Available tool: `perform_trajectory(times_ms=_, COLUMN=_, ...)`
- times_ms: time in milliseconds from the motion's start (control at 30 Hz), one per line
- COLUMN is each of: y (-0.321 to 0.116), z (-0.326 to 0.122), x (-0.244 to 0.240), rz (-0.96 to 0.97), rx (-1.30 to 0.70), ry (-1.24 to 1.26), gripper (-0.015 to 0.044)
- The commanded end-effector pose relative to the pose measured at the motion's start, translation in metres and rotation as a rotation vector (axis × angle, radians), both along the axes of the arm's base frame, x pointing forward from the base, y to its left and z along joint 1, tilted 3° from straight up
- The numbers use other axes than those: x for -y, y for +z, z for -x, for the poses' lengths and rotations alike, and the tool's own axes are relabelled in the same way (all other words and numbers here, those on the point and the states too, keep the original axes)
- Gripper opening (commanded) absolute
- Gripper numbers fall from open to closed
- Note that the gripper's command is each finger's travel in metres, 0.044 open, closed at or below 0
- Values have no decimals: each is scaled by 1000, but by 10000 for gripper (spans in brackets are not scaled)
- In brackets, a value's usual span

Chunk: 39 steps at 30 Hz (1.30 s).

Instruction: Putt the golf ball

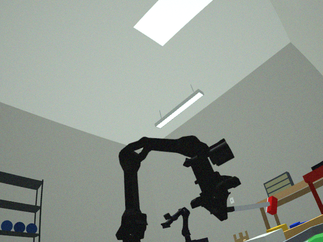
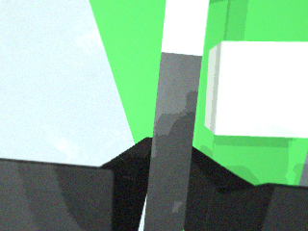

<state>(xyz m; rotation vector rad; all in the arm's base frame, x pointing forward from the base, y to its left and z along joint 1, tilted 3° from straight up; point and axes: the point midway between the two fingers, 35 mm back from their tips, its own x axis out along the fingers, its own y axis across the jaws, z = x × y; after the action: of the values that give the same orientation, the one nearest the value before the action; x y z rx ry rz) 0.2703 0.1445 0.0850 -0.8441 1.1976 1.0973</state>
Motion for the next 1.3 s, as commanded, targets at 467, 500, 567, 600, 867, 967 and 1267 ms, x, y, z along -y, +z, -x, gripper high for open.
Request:
perform_trajectory(times_ms=467, y=6, z=-26, x=103, rz=58, rx=-41, ry=-540, gripper=0)
perform_trajectory(times_ms=500, y=6, z=-26, x=108, rz=61, rx=-43, ry=-568, gripper=0)
perform_trajectory(times_ms=567, y=7, z=-26, x=120, rz=67, rx=-50, ry=-627, gripper=0)
perform_trajectory(times_ms=600, y=7, z=-26, x=125, rz=71, rx=-54, ry=-657, gripper=0)
perform_trajectory(times_ms=867, y=9, z=-21, x=170, rz=95, rx=-83, ry=-890, gripper=0)
perform_trajectory(times_ms=967, y=10, z=-17, x=187, rz=104, rx=-94, ry=-975, gripper=0)
perform_trajectory(times_ms=1267, y=12, z=-1, x=233, rz=128, rx=-131, ry=-1227, gripper=0)
